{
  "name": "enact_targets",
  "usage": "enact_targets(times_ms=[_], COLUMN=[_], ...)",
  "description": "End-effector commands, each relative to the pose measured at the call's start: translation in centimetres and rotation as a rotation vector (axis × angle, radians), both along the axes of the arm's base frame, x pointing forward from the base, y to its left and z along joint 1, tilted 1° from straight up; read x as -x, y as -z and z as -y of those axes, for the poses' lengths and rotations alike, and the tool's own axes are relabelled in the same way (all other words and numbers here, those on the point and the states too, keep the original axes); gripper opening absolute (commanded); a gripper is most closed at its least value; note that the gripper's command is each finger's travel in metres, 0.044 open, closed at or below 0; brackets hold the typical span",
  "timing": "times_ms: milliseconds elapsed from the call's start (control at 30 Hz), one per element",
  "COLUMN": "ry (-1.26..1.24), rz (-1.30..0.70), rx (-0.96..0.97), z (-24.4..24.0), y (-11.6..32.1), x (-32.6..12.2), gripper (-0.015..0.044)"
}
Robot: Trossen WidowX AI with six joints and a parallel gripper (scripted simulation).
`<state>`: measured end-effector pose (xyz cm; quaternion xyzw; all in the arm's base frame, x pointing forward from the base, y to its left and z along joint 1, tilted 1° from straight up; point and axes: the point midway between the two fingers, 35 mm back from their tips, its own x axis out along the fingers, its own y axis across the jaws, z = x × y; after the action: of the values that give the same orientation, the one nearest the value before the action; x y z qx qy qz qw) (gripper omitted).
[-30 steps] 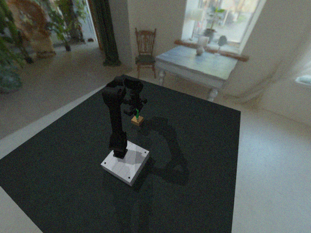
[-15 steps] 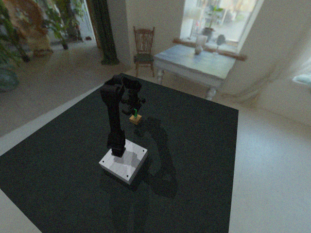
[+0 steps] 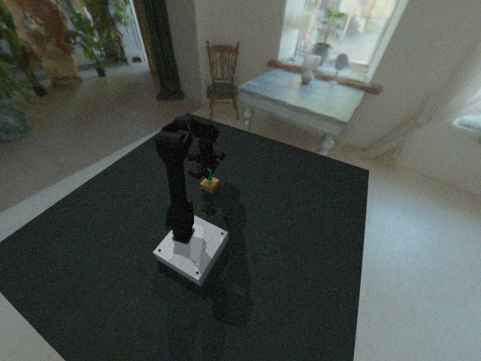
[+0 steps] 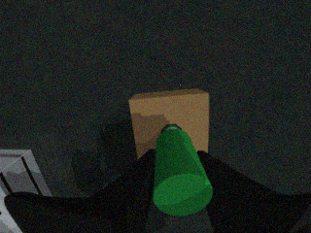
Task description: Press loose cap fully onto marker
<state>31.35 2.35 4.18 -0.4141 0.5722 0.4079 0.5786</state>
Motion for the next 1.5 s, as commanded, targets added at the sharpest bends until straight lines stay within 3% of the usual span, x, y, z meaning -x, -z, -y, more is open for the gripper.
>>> enact_targets(times_ms=[0, 733, 1267, 1367, 1467], ry=[0.002, 0.002, 0.000, 0.000, 0.000], rz=[0.000, 0.000, 0.000, 0.000, 0.000], rx=[-0.001, -0.001, 0.000, 0.000, 0.000], z=[0.0, 0.0, 0.0, 0.0, 0.0], y=[0.1, 0.1, 0.0, -0.9, -5.3], x=[0.0, 0.0, 0.0, -0.1, -0.2], gripper=[0.0000, 0.0000, 0.0420, 0.0440, 0.0440])
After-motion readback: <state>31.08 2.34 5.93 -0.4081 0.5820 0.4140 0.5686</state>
